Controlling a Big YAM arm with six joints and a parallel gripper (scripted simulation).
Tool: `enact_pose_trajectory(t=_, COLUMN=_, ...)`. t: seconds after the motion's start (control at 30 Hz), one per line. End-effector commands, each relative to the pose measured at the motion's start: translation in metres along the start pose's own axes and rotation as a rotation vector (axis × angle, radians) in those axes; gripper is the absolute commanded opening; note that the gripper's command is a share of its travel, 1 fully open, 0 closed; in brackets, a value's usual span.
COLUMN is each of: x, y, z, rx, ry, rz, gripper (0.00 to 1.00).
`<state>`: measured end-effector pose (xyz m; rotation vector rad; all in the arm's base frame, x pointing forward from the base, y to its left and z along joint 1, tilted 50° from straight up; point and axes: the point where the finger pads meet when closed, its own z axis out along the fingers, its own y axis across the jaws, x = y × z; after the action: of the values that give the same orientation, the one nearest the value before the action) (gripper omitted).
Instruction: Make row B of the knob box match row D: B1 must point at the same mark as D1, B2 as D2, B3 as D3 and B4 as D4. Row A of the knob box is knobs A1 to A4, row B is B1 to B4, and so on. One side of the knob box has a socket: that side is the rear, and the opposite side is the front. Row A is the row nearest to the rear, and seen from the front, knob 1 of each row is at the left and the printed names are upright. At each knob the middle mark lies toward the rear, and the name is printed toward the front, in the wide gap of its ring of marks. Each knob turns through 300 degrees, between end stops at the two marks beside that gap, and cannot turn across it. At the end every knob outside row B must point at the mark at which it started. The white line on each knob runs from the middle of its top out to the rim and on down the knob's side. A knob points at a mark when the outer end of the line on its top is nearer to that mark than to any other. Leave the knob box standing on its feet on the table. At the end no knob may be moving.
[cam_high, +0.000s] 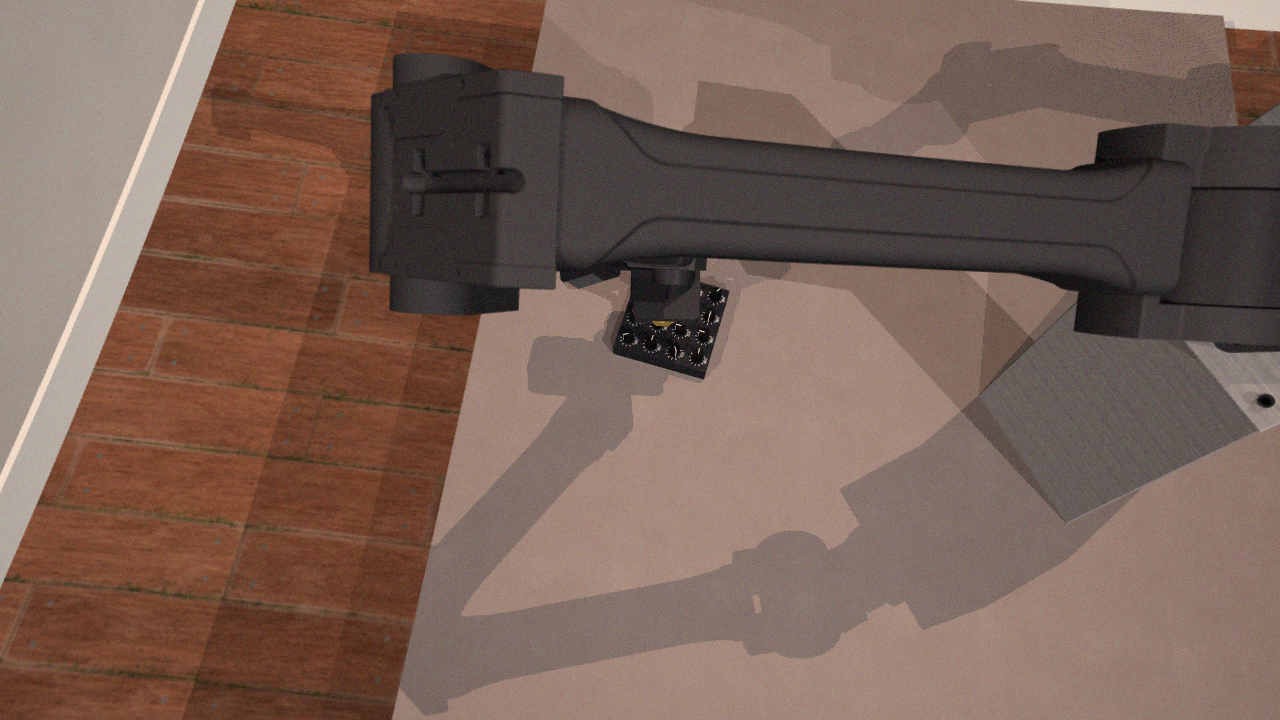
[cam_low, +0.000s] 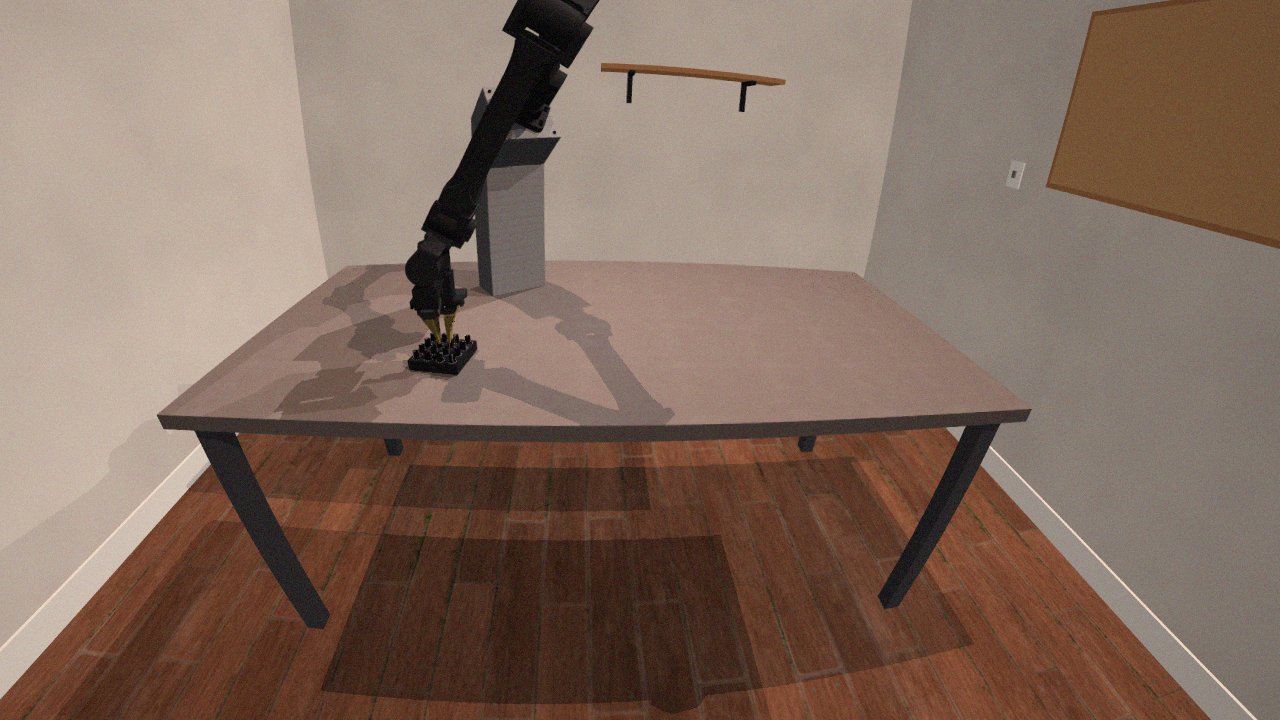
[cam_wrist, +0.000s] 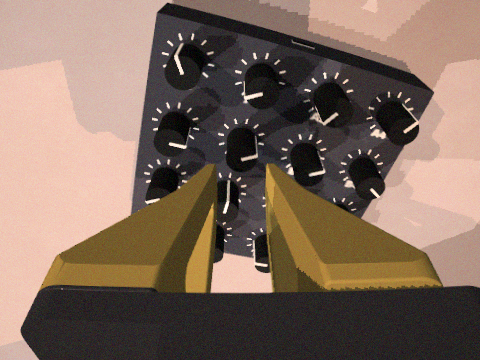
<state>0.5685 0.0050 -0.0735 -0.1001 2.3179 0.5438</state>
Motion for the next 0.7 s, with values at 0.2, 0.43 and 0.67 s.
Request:
enact_pose_trajectory(t=0.2, x=0.013, y=0.003, z=0.003, rx=-0.003, ry=0.016, rz=0.013, gripper=0.18)
enact_pose_trajectory(t=0.43, x=0.01, y=0.004, z=0.005, rx=-0.005, ry=0.012, rz=0.009, gripper=0.18)
enact_pose_trajectory(t=0.67, x=0.003, y=0.004, z=0.01, rx=-0.005, ry=0.001, rz=0.004, gripper=0.18)
